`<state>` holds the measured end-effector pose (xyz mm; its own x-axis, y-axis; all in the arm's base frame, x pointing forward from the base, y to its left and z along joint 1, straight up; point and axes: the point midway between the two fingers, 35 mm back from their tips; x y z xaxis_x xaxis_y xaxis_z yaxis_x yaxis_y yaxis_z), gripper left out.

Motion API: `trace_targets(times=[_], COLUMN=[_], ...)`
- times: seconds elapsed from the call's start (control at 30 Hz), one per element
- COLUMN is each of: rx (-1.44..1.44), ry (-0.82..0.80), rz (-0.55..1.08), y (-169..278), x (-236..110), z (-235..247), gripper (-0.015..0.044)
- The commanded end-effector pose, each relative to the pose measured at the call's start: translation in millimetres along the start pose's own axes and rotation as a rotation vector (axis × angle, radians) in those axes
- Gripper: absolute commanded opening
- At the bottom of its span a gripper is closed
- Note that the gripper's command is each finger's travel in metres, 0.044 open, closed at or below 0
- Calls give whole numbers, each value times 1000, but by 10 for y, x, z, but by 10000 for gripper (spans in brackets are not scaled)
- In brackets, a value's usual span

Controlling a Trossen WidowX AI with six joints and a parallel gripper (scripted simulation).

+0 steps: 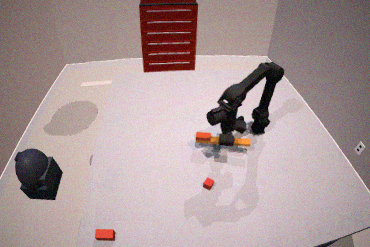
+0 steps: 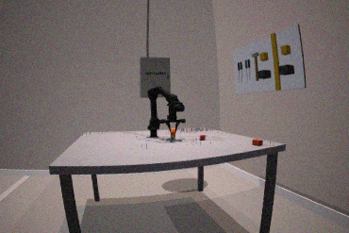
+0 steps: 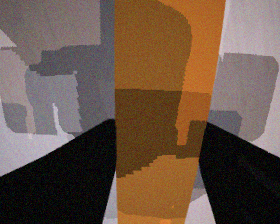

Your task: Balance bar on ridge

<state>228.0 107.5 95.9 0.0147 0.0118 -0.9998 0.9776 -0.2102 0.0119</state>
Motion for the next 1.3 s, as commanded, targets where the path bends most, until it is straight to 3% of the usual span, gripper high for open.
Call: trace_targets(times=[0.0, 1.27], rx=[-3, -3], ry=[-2, -2], rz=[5, 5], y=[10, 11], x=[2, 35], z=[3, 3], gripper=[0, 0])
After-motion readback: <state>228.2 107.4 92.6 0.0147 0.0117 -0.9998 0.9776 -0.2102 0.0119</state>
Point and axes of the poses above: the point midway between the two fingers, 35 mm back from their tips, its own x axis out along the fingers, its own z axis across the jaws, y = z × x, and after that the axes turned 4 degrees about -x, right-handed
